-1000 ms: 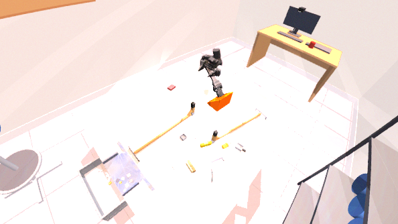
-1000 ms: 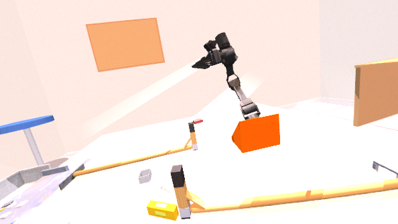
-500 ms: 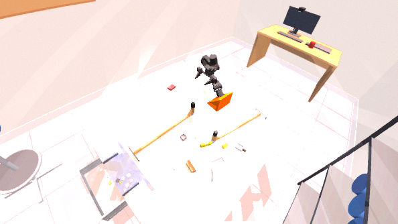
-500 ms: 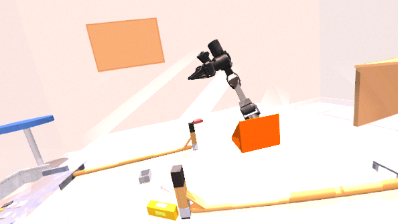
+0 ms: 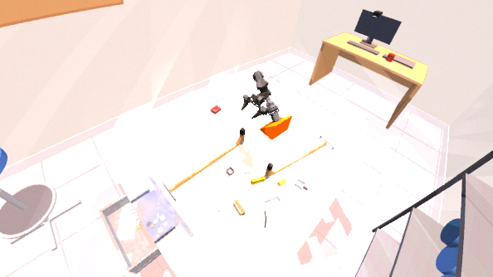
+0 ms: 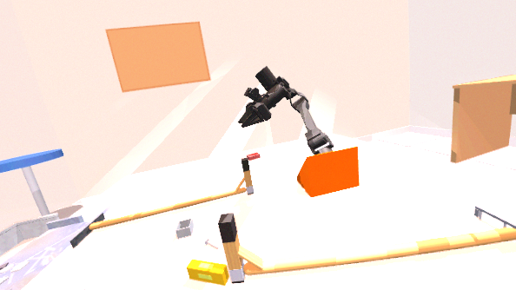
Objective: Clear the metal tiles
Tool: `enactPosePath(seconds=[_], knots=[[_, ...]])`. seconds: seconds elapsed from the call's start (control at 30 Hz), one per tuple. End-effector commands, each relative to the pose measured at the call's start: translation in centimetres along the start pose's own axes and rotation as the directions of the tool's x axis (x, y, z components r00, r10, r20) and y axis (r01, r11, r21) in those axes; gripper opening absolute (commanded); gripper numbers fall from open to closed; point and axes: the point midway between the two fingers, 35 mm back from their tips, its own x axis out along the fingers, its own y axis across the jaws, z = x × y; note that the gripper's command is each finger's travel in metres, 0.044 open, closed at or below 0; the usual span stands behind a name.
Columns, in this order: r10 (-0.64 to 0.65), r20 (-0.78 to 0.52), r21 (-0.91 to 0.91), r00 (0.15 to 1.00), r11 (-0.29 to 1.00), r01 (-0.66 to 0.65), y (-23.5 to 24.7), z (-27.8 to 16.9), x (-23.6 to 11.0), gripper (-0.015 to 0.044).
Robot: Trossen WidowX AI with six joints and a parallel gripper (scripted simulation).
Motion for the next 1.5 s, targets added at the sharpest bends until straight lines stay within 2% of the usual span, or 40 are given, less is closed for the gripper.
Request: enactPosePath(seconds=[0.0,0.73,0.9,1.47], knots=[[0.006,-0.063,0.003,0.998,1.000,-0.005,0.1,-1.8,1.5,0.0440],[0.019,-0.385,0.053,0.923,0.999,0.002,-0.6,-11.6,6.7,0.0440],[0.019,-0.388,0.054,0.922,0.999,0.002,-0.6,-11.5,6.6,0.0440],[0.016,-0.372,0.057,0.928,0.998,0.006,-0.8,-7.8,2.9,0.0440]])
